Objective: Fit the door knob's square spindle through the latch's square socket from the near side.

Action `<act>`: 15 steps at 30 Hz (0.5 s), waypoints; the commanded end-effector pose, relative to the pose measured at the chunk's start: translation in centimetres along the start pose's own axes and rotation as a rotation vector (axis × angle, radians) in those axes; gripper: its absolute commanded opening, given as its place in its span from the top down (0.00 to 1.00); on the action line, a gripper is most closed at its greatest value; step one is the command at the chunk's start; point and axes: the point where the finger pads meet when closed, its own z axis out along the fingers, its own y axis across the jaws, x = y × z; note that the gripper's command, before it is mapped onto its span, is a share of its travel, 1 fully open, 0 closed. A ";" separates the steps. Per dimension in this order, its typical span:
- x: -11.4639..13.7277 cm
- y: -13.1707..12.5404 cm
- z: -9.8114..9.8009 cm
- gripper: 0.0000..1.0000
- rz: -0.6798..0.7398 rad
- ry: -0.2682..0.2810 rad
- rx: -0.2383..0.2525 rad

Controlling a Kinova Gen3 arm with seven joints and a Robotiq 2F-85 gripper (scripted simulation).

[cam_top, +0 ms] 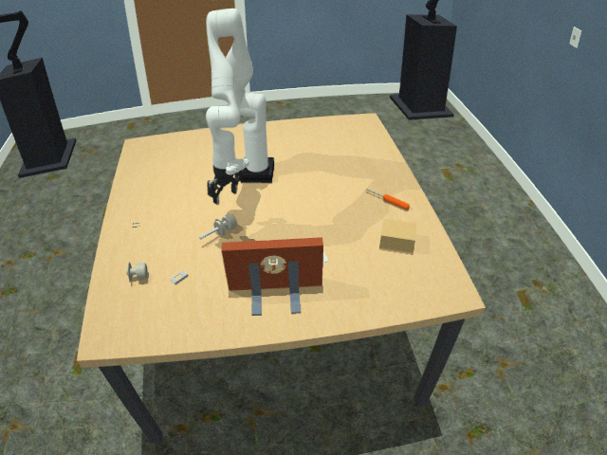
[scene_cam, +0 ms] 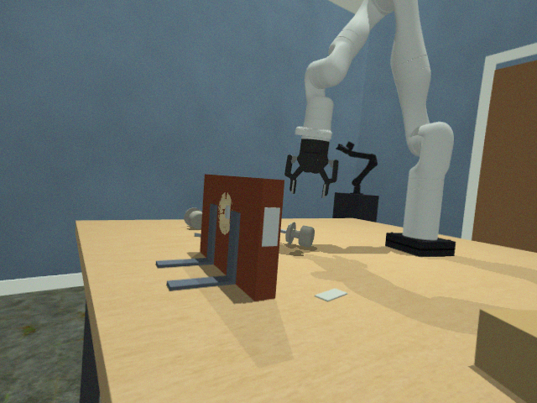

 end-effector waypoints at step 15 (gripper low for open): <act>0.2 -0.2 0.3 0.10 0.031 -0.005 0.003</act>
